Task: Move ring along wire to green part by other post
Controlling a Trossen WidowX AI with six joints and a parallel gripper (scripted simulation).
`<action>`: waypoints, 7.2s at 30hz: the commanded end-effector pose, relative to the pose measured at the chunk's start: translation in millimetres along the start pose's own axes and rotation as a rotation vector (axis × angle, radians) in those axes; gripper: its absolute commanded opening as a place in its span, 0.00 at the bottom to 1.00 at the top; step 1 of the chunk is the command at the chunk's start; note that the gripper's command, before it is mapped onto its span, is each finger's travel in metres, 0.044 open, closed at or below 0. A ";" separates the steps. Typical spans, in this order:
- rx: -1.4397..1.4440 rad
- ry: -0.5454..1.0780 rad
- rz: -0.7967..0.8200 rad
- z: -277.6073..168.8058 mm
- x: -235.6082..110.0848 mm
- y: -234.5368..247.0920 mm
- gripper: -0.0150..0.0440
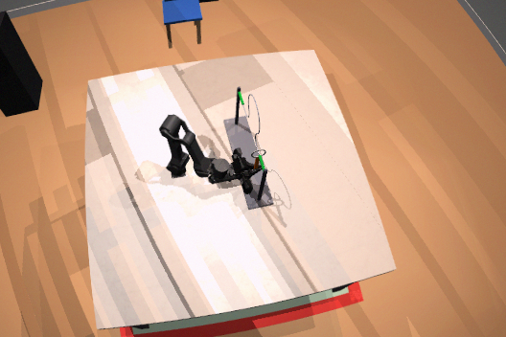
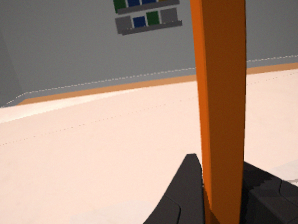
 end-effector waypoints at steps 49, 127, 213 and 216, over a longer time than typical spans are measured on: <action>0.700 0.172 0.143 40.7 -23.8 114.5 0.00; 1.978 0.286 0.614 219.8 -65.8 136.3 0.00; 0.939 0.452 0.165 221.7 -65.1 137.4 0.00; 0.901 0.454 0.148 221.4 -65.1 137.6 0.00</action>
Point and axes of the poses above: the point midway between the two fingers, 35 mm back from their tips, its own x axis out along the fingers, its own y axis across the jaws, z = x × y, the point moved 6 cm from there along -x, back along the fingers, and after that the axes turned 5 degrees about x, right-handed, at the moved point
